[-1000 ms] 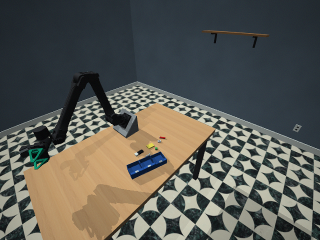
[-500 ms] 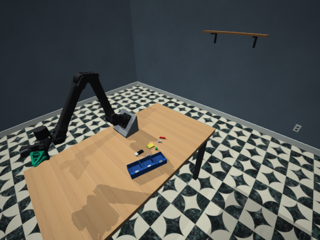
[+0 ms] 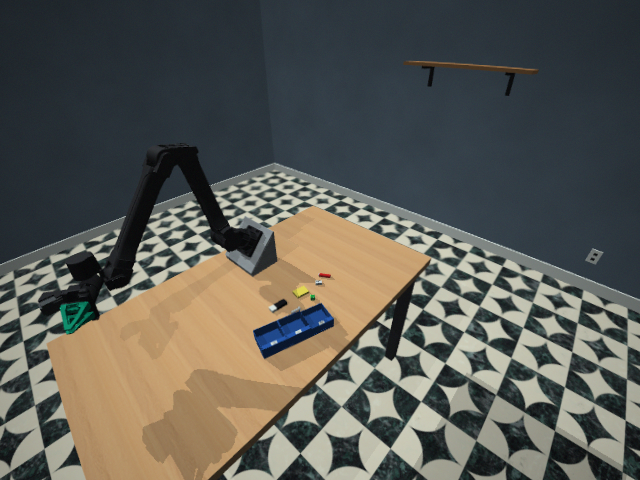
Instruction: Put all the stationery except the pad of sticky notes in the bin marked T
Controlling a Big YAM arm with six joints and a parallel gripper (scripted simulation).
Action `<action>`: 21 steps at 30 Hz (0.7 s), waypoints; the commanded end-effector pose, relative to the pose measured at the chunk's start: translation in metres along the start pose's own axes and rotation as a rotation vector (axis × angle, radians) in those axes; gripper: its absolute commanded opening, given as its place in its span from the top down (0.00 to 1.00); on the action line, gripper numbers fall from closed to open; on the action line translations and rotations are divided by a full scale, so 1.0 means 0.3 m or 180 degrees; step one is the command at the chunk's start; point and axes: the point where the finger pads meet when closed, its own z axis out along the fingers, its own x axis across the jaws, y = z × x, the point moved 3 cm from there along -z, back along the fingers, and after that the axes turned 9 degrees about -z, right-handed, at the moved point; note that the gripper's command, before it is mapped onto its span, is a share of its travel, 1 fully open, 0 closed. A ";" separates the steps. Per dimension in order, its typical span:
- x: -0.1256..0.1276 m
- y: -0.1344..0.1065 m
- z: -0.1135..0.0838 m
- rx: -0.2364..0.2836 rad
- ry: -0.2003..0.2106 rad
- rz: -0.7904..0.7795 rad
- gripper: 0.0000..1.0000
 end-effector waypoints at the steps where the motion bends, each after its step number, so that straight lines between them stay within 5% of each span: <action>1: -0.021 -0.001 0.000 -0.0008 0.0035 -0.0086 0.90; 5: -0.111 -0.020 -0.013 -0.0015 0.0016 -0.0063 0.90; 8: -0.054 -0.032 -0.022 0.0101 -0.0021 -0.0258 0.90; 11: -0.104 -0.021 0.101 0.0019 0.0071 0.0111 0.90; 17: -0.128 -0.055 0.155 0.0018 0.0020 0.0378 0.90; 18: -0.064 -0.049 0.169 0.0011 0.0042 0.0424 0.90; 21: -0.168 -0.123 0.233 0.0044 -0.0060 0.0635 0.90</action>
